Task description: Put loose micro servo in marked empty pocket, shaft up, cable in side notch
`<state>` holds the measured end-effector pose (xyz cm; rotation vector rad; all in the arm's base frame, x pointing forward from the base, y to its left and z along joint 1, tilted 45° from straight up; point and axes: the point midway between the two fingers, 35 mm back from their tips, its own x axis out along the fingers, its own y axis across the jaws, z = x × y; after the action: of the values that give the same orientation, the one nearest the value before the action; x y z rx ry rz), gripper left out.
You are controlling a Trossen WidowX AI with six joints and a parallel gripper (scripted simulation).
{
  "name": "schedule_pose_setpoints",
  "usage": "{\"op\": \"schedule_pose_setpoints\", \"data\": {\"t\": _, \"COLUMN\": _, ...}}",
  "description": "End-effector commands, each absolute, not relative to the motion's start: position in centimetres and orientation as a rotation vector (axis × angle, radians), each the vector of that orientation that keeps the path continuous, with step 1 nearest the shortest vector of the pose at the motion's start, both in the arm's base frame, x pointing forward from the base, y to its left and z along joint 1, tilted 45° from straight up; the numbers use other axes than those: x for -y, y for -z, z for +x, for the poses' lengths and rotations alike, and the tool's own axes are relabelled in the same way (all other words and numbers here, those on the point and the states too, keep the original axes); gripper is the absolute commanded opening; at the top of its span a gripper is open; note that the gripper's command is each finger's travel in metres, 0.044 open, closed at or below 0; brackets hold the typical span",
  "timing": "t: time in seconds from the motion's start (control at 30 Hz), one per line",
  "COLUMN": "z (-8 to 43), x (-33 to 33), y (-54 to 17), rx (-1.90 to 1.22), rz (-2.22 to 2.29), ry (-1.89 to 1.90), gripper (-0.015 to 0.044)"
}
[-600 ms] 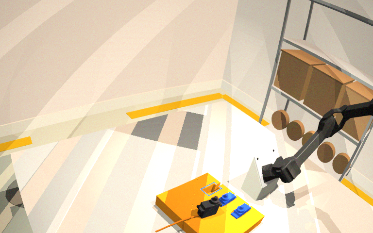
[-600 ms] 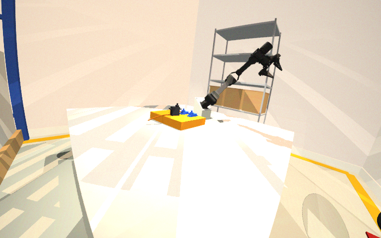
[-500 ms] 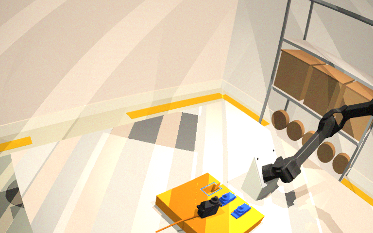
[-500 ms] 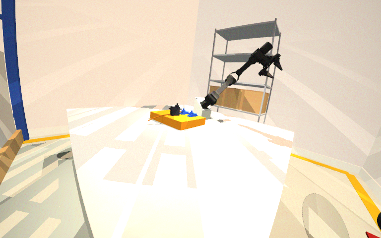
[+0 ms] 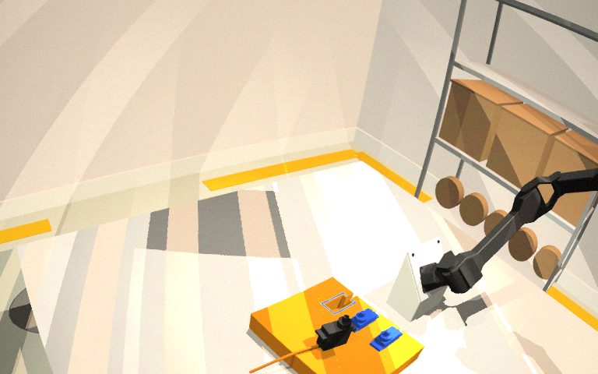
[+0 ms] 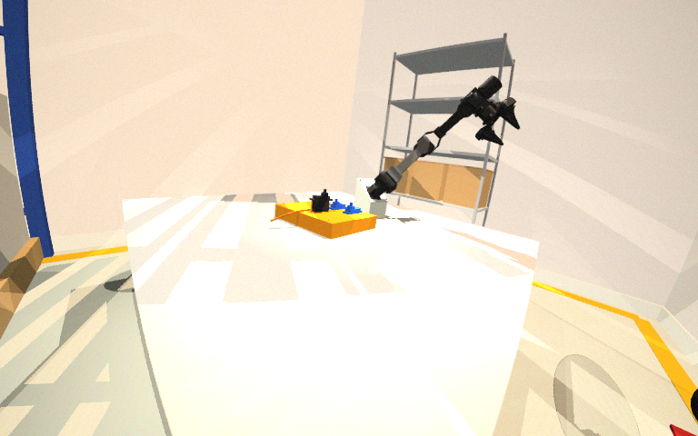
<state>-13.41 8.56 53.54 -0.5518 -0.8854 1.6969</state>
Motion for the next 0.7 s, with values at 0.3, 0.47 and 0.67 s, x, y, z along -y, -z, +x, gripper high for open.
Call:
{"op": "schedule_pose_setpoints", "data": {"t": 0.3, "z": -8.0, "x": -11.7, "y": -53.3, "rx": 0.699, "rz": -0.508, "ry": -1.655, "gripper": 0.044}}
{"op": "schedule_pose_setpoints", "data": {"t": 0.47, "z": -6.4, "x": -12.5, "y": -53.1, "rx": 0.638, "rz": -0.492, "ry": -1.642, "gripper": 0.044}}
{"op": "schedule_pose_setpoints", "data": {"t": 0.67, "z": -3.0, "x": -14.1, "y": -52.5, "rx": 0.534, "rz": -0.476, "ry": -1.602, "gripper": 0.044}}
